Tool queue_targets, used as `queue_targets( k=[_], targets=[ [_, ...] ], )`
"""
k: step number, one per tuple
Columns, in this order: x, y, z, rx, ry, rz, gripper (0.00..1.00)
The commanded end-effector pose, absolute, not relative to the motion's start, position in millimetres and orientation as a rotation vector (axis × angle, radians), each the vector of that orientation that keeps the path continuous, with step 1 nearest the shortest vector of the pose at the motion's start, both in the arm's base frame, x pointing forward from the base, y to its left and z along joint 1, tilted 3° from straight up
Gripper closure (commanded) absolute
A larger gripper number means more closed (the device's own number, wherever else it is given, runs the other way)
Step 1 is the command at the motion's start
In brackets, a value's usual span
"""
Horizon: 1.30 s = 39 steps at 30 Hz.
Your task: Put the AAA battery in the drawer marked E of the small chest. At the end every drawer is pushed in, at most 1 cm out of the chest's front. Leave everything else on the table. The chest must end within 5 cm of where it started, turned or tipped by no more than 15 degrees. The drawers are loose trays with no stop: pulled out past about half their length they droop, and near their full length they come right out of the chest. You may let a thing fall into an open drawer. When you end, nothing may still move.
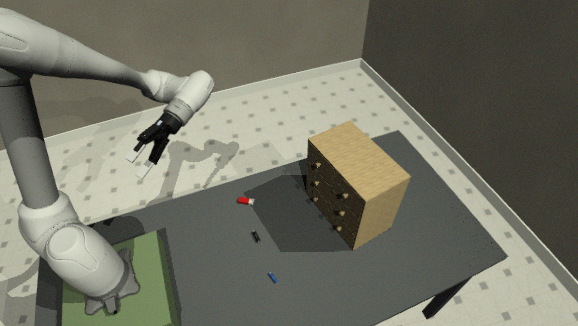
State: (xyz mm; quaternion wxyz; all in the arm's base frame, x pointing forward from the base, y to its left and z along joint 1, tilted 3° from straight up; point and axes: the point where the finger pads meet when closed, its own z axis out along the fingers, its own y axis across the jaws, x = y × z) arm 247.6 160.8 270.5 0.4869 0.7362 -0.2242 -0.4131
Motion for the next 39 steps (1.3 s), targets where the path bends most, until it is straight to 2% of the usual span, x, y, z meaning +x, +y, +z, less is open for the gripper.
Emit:
queue_targets(
  k=[1,7,16,19,21,26,32,36,38,39],
  targets=[
    [248,161,271,1.791,-0.545,-1.005,0.00],
    [257,156,264,1.830,-0.596,-1.000,0.00],
    [350,104,223,2.080,-1.058,-0.895,0.00],
    [350,104,223,2.080,-1.058,-0.895,0.00],
    [395,73,213,2.148,-1.280,-0.813,0.00],
    [419,53,211,2.173,-1.398,-0.760,0.00],
    [487,-19,214,2.199,-1.754,-0.567,0.00],
    [487,-19,214,2.199,-1.754,-0.567,0.00],
    [524,-72,225,2.179,-1.963,-0.425,0.00],
    [524,-72,225,2.179,-1.963,-0.425,0.00]
  ],
)
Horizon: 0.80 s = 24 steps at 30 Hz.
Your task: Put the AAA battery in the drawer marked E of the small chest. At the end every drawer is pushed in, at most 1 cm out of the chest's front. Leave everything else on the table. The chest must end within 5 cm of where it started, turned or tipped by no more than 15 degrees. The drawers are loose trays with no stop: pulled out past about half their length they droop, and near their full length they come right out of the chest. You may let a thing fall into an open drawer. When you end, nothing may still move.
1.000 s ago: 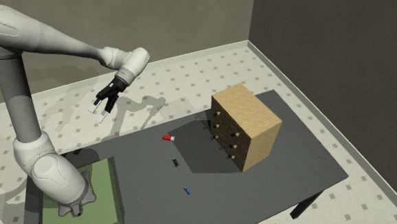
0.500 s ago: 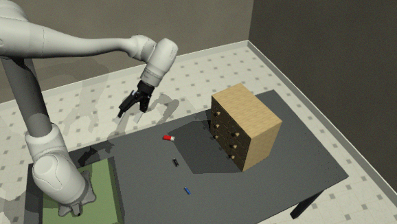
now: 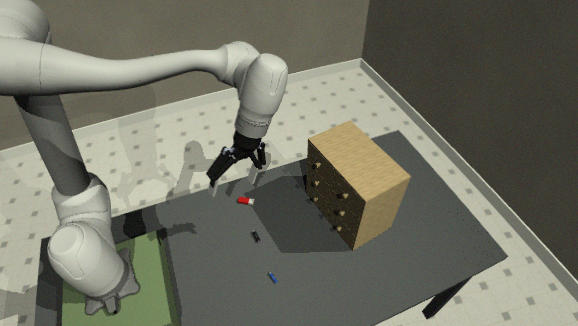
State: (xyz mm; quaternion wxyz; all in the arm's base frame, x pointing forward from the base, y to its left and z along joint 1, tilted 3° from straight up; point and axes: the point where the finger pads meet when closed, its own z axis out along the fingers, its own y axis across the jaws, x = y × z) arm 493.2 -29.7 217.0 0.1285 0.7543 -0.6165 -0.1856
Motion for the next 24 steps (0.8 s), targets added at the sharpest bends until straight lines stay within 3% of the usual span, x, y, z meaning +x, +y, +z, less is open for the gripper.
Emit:
queue_targets(
  k=[1,12,24],
  targets=[
    [524,-72,225,2.179,-1.963,-0.425,0.00],
    [577,-190,261,2.065,-2.331,-0.104,0.00],
    [578,-196,263,2.058,-2.345,-0.089,0.00]
  ],
)
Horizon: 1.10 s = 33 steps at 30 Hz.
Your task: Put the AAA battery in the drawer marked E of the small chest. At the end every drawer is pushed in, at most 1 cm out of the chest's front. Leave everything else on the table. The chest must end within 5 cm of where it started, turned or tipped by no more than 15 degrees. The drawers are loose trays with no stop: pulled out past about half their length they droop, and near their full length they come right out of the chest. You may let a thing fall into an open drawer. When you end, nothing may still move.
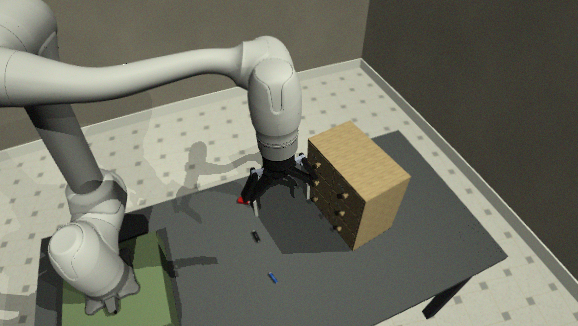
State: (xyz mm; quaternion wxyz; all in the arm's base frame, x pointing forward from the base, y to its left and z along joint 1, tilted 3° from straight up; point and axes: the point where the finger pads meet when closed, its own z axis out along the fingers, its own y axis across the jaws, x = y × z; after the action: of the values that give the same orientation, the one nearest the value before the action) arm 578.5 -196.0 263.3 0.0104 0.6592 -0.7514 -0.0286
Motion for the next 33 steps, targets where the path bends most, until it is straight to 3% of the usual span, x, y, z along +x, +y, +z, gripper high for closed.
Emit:
queue_targets(
  k=[1,24,33],
  targets=[
    [578,-196,263,2.058,-2.345,-0.089,0.00],
    [579,-196,262,2.075,-2.330,-0.090,0.00],
    [598,-184,222,2.560,-1.806,-0.094,0.00]
  ],
)
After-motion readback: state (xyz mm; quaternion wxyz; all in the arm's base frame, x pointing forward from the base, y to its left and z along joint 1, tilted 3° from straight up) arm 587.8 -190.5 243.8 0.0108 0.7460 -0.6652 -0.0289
